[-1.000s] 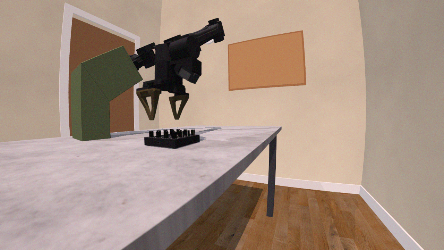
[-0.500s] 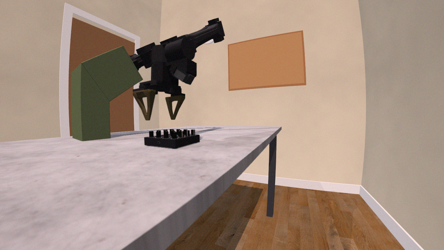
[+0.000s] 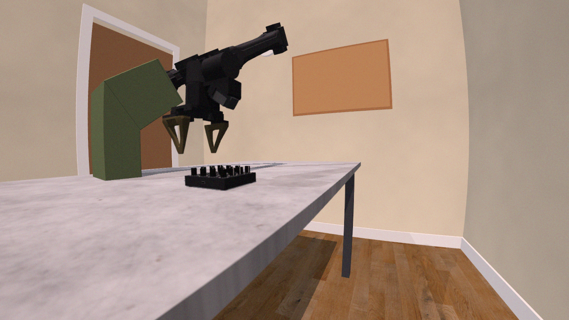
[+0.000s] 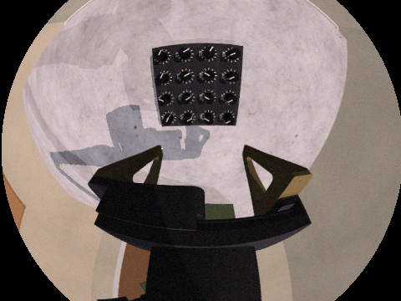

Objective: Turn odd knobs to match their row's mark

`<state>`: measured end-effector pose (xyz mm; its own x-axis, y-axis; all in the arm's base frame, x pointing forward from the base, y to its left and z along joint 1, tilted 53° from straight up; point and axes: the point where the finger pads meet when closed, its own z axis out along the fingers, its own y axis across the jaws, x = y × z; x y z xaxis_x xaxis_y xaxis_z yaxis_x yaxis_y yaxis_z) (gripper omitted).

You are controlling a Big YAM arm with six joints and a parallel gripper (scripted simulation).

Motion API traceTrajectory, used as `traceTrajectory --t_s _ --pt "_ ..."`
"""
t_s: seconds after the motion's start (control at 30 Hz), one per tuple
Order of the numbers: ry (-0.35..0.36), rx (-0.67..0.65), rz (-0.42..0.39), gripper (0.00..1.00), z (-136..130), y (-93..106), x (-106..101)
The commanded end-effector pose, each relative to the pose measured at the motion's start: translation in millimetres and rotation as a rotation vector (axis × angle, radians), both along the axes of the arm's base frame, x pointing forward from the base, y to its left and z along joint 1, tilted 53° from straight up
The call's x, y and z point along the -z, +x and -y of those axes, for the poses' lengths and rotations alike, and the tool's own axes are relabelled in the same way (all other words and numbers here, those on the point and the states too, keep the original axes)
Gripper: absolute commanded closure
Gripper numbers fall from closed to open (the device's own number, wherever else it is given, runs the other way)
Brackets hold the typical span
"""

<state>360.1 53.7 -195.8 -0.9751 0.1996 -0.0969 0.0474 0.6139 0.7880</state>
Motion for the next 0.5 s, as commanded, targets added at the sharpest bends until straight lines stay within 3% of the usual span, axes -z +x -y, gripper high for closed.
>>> traceTrajectory --t_s 0.0,0.47 --pt "-0.001 0.019 0.014 0.0 8.5 -6.9 3.2" --pt "-0.004 0.017 0.024 0.0 7.5 -8.7 1.9"
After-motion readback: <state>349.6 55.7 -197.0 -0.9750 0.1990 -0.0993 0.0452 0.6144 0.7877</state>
